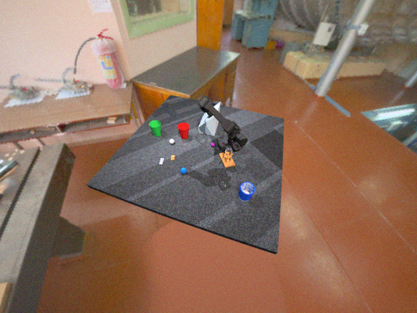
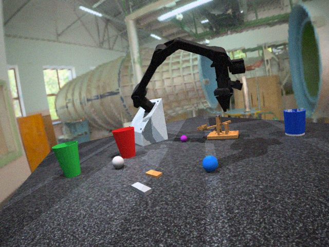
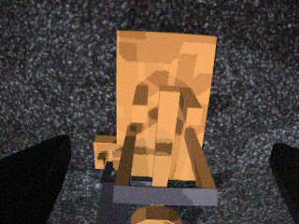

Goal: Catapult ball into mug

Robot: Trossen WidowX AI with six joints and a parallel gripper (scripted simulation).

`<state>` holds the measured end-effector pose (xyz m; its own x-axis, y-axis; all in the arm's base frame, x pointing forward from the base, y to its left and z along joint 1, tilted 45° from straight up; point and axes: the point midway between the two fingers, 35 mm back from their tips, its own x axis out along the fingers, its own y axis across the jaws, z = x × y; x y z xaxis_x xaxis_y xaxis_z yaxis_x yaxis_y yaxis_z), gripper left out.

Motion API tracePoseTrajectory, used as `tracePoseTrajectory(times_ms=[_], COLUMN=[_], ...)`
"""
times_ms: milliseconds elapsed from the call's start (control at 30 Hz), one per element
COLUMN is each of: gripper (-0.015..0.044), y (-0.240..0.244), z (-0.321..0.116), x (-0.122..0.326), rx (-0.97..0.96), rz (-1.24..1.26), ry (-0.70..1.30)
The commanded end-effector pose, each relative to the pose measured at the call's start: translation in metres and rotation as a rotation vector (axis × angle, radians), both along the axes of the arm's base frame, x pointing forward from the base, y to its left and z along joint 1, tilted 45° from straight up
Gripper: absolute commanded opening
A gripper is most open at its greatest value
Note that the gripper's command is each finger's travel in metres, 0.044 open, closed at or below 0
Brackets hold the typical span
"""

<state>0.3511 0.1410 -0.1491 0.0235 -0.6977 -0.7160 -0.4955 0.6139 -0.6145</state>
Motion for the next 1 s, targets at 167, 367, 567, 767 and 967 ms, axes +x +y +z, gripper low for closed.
tracePoseTrajectory(times_ms=[167,367,567,767,967], gripper=[0.0440,0.0440,0.0440,0.0440,0.0440], y=[-0.030,-0.034,-0.040,-0.047,-0.054], z=[-0.030,-0.034,-0.041,-0.048,-0.055], x=[0.001,0.002,0.003,0.003,0.003], rx=[-0.002,-0.002,-0.002,-0.002,-0.003], rz=[0.004,0.004,0.004,0.004,0.004], ry=[-0.008,-0.008,-0.008,-0.008,-0.008])
